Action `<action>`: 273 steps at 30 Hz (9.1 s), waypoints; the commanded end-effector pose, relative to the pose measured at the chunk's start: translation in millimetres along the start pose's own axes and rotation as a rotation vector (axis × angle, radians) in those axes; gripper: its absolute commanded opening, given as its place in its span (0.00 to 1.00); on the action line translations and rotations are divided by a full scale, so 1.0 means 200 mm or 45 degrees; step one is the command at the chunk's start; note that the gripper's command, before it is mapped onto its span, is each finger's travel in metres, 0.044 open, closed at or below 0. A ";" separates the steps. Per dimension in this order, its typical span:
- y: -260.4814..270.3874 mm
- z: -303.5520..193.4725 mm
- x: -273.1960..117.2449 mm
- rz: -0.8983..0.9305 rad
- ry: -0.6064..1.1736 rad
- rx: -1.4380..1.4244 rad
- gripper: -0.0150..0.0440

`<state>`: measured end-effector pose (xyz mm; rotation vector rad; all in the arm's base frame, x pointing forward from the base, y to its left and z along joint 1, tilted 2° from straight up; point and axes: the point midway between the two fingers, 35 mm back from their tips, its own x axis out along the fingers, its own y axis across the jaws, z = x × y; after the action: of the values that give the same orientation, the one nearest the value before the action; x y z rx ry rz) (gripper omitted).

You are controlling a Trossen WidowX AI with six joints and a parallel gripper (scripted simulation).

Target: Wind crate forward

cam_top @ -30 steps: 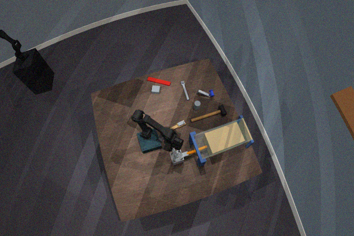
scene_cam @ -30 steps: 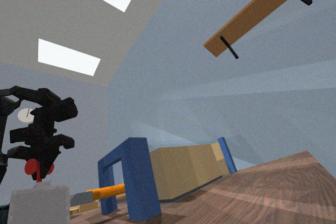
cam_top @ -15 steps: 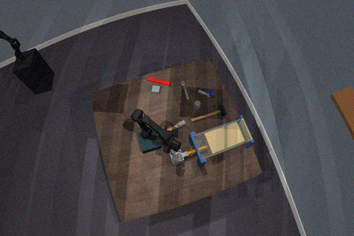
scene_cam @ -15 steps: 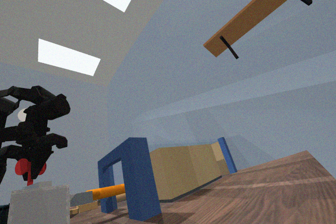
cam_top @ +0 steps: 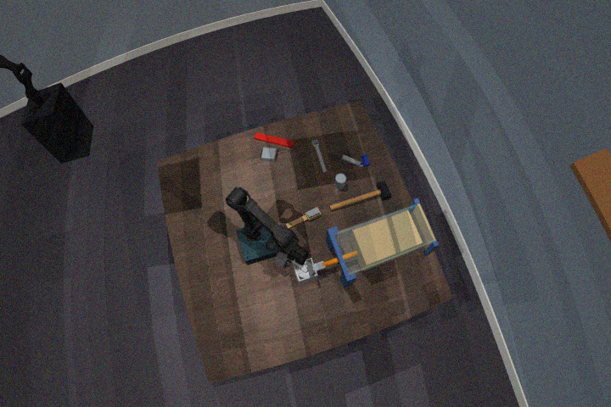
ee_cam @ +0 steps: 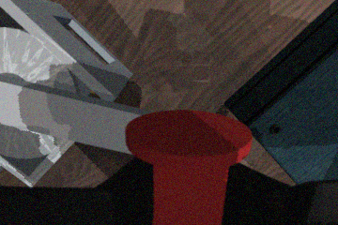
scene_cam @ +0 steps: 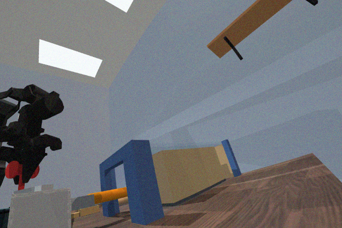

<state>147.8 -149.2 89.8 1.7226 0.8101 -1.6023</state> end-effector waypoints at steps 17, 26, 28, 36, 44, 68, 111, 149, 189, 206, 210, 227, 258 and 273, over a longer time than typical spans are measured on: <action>-0.01 0.17 0.01 -0.007 -0.047 0.019 0.25; 0.00 0.22 0.00 -0.007 -0.048 0.019 0.25; 0.01 0.23 0.00 -0.007 -0.049 0.019 0.25; 0.02 0.28 0.00 -0.007 -0.050 0.019 0.25; 0.04 0.32 0.00 -0.006 -0.051 0.019 0.25; 0.12 0.44 -0.01 -0.004 -0.054 0.019 0.25; 0.41 0.60 -0.02 0.002 -0.057 0.019 0.25; 0.64 0.58 -0.02 0.007 -0.057 0.018 0.25; 0.84 0.45 -0.02 0.012 -0.053 0.018 0.25; 0.91 0.37 -0.02 0.014 -0.051 0.018 0.25; 0.92 0.35 -0.02 0.014 -0.051 0.018 0.25; 0.96 0.26 -0.02 0.015 -0.048 0.018 0.25; 0.99 0.07 -0.01 0.015 -0.044 0.018 0.25; 0.98 -0.02 -0.01 0.015 -0.042 0.019 0.25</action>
<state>291.7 -286.6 101.1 1.6861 0.7188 -1.6727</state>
